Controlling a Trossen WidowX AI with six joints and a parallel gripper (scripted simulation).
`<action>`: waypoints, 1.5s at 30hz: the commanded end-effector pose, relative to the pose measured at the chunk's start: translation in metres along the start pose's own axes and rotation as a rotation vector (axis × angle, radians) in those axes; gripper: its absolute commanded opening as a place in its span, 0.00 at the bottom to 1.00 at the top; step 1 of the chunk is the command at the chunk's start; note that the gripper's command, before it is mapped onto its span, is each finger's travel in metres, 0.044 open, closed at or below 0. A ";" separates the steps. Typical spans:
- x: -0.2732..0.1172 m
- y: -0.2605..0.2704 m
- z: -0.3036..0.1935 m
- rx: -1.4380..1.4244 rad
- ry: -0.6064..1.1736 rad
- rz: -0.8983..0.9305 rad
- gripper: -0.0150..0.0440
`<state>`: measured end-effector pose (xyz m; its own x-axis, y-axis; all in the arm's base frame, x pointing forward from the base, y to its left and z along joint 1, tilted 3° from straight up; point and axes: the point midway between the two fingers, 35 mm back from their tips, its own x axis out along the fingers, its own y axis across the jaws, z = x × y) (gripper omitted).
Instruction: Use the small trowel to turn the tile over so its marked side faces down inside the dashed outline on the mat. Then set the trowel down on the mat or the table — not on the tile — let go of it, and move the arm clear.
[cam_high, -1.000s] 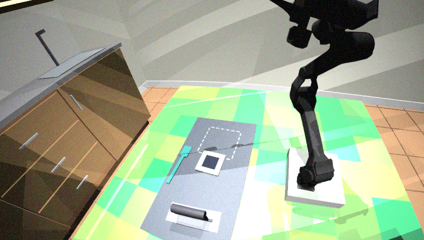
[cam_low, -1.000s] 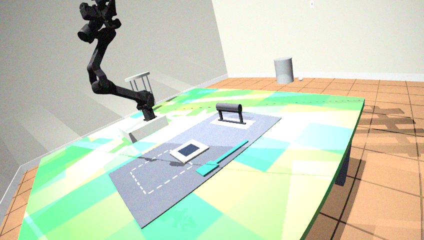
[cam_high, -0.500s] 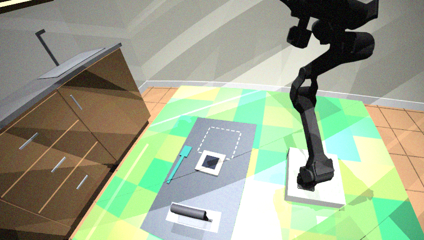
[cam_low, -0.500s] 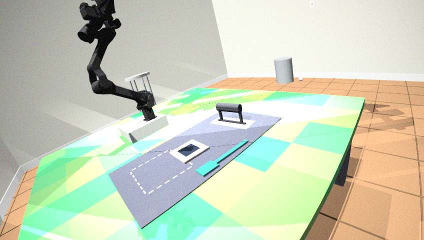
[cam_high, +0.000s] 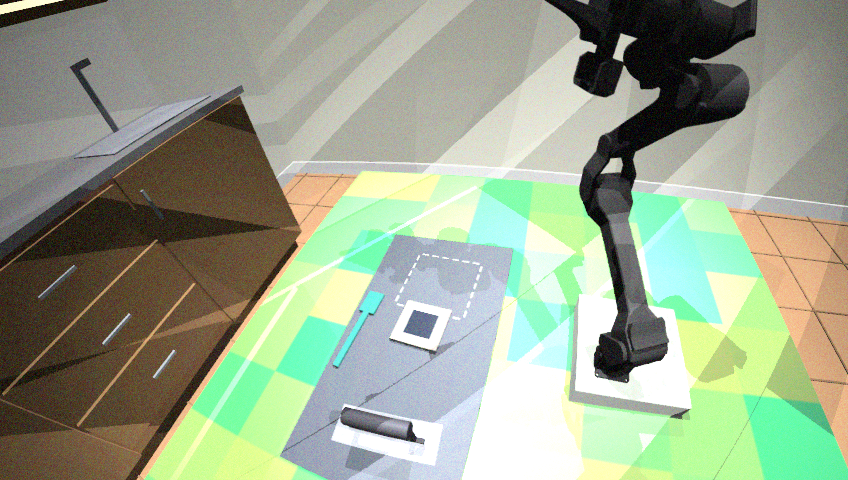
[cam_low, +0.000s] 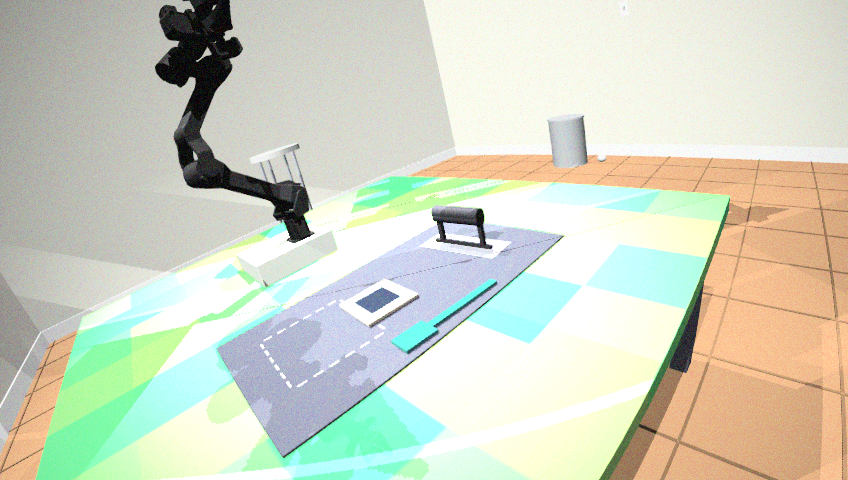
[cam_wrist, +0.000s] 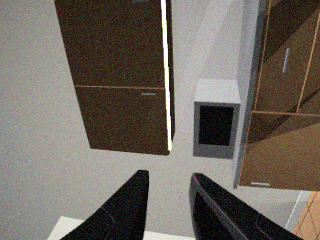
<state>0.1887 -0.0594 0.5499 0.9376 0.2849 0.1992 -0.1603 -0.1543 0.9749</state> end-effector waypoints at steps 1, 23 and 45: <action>0.000 0.000 0.000 0.000 0.000 0.000 0.42; 0.000 0.000 0.000 0.000 0.000 0.000 0.25; -0.002 0.006 -0.013 -0.090 -0.011 0.035 0.69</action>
<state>0.1872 -0.0582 0.5522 0.9373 0.2764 0.2123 -0.1814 -0.1332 0.9744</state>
